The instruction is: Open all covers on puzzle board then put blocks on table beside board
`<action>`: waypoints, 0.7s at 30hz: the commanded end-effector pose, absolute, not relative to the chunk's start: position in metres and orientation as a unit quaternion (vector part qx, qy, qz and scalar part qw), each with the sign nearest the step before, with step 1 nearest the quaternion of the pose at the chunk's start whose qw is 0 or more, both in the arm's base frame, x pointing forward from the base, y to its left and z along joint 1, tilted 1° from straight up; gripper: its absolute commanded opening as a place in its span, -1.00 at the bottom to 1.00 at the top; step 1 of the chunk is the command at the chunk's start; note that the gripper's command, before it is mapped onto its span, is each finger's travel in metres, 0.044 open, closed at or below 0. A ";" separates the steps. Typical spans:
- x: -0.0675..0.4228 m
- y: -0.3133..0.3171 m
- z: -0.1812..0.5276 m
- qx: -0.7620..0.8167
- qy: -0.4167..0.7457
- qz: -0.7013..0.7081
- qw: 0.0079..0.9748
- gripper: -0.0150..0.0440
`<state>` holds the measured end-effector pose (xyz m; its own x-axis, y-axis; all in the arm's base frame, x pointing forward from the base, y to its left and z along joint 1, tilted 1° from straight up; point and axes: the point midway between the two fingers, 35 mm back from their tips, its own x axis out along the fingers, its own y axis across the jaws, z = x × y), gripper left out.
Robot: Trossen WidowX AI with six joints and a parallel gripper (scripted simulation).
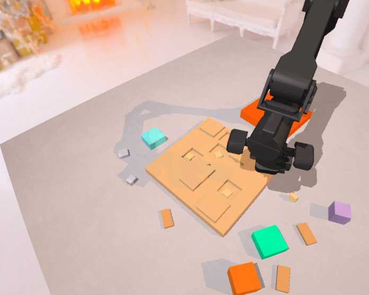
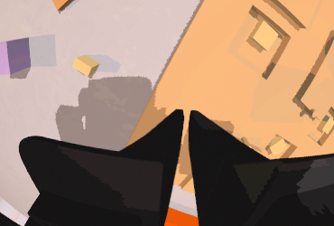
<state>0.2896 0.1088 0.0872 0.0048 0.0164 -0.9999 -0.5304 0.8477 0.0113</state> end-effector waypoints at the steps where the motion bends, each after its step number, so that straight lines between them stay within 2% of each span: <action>1: 0.294 0.083 0.087 -0.237 0.663 0.242 0.668 -0.49; 10: 0.300 0.037 0.086 -0.351 0.611 0.353 0.616 -0.49; 21: 0.301 0.000 0.086 -0.593 0.385 0.592 0.388 -0.49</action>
<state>0.3015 0.0294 0.0863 0.0030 0.0083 -1.0000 -0.9736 0.2282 -0.0010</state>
